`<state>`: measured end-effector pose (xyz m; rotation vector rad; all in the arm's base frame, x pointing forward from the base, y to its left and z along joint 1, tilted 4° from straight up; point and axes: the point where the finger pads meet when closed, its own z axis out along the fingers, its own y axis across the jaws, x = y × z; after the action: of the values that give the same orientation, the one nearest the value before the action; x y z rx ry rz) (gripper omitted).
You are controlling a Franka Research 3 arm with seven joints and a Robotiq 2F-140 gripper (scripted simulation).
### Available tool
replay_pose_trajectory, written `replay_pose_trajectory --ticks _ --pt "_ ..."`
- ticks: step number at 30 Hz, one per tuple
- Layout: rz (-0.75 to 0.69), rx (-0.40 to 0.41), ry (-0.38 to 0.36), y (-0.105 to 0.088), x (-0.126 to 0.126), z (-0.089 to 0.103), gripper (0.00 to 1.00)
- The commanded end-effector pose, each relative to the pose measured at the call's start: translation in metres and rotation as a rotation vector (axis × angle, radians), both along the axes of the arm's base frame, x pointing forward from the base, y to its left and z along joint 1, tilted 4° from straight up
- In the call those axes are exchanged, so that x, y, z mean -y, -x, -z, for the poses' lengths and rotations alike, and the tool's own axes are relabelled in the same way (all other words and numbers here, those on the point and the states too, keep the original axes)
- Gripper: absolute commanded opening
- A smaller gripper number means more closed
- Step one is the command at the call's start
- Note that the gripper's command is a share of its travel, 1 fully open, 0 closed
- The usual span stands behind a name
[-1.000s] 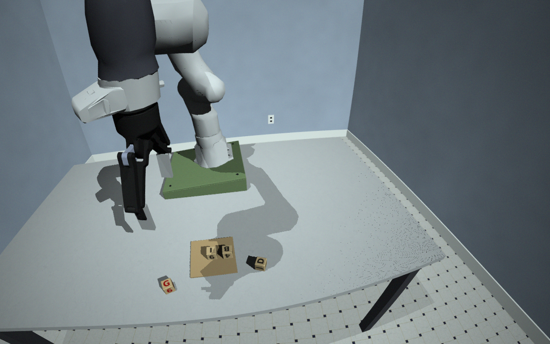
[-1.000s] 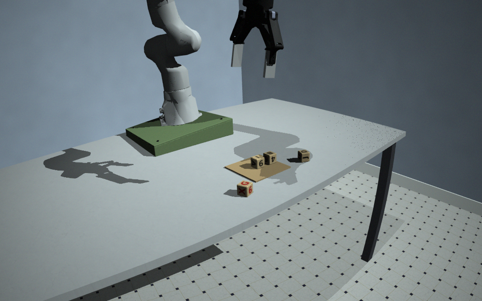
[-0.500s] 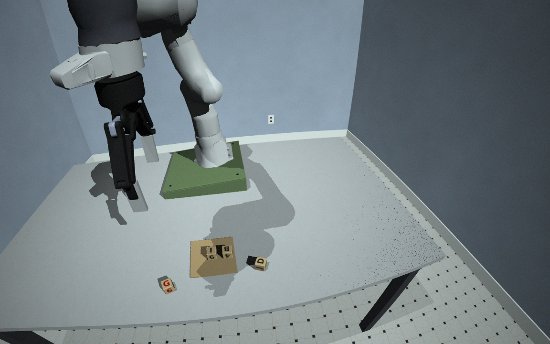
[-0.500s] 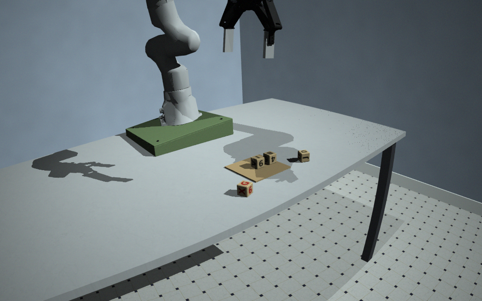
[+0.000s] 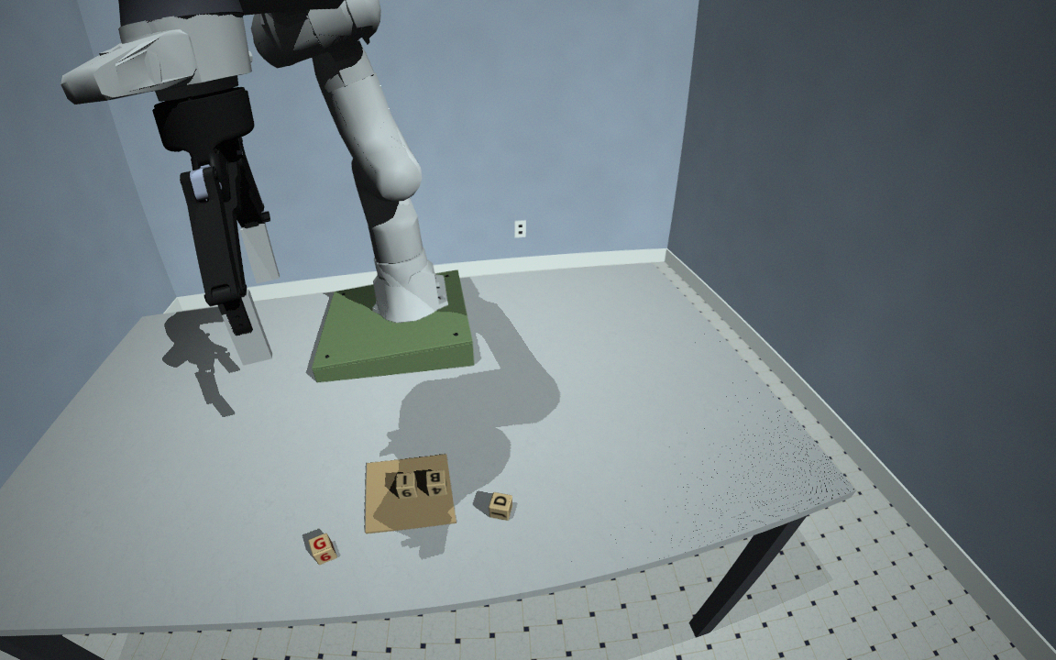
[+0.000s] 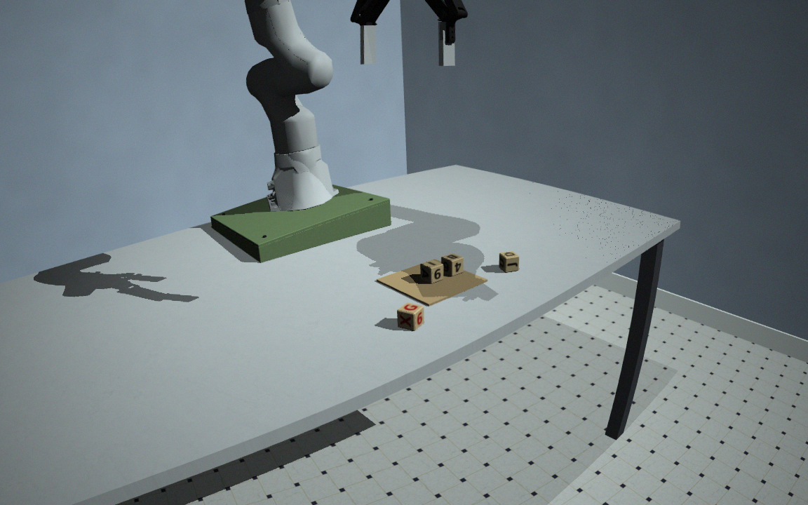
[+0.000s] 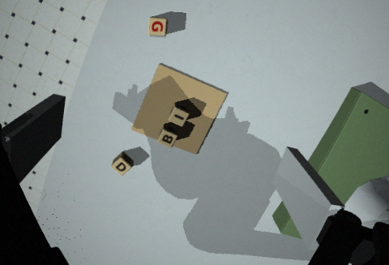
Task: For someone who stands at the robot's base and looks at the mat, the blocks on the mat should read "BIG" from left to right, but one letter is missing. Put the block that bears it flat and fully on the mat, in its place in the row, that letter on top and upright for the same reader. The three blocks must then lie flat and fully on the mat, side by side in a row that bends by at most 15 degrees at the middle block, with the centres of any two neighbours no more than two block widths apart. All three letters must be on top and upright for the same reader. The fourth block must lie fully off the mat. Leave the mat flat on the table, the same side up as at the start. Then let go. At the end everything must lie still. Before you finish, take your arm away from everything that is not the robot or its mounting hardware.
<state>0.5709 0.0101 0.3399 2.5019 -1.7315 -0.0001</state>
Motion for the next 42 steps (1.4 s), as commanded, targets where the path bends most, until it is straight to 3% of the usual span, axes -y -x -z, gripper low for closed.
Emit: replay_pose_trajectory --ticks 1,13,26,28,42 --pt "-0.137 -0.012 -0.021 0.004 0.0 -0.011 1.0" --pt "-0.248 0.005 -0.052 0.008 0.005 -0.04 1.0" --pt "-0.425 0.038 -0.092 0.016 0.01 -0.084 1.0" --pt "-0.195 0.005 -0.042 -0.008 0.019 -0.03 1.0" --pt "-0.04 -0.011 0.0 -0.022 0.024 0.008 1.0"
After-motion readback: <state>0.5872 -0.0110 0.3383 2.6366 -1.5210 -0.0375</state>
